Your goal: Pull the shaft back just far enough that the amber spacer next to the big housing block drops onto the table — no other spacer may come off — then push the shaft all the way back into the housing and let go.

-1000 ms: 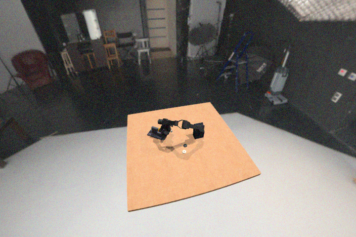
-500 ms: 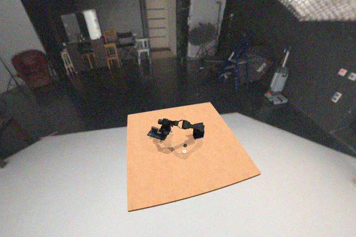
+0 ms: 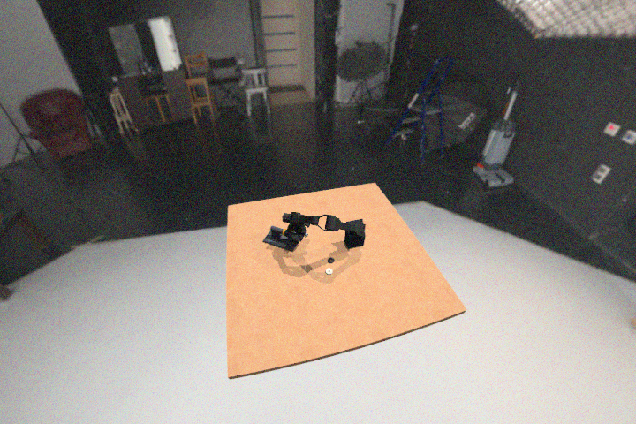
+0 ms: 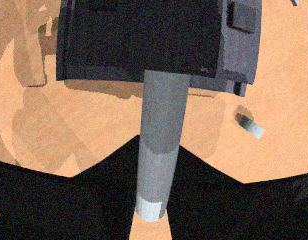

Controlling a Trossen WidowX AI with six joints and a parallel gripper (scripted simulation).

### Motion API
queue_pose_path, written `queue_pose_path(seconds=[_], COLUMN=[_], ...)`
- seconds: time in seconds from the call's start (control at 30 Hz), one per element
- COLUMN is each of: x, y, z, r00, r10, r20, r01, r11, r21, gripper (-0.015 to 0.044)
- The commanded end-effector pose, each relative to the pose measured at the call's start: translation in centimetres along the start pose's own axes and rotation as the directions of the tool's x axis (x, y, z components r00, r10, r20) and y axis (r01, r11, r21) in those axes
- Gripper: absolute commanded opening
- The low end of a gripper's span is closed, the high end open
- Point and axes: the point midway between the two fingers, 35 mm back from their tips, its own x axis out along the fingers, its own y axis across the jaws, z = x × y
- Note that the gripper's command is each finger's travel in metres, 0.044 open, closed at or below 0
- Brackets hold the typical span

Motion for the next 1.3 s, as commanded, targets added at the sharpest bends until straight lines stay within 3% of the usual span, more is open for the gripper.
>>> queue_pose_path(seconds=[0.0, 1.27], x=[-0.01, -0.01], y=[0.01, 0.01], z=[-0.09, -0.53], r00=[1.0, 1.0], r10=[0.001, 0.001], r20=[-0.002, -0.002], r01=[-0.001, -0.001], r11=[1.0, 1.0], r21=[0.005, 0.005], gripper=[0.0, 0.0])
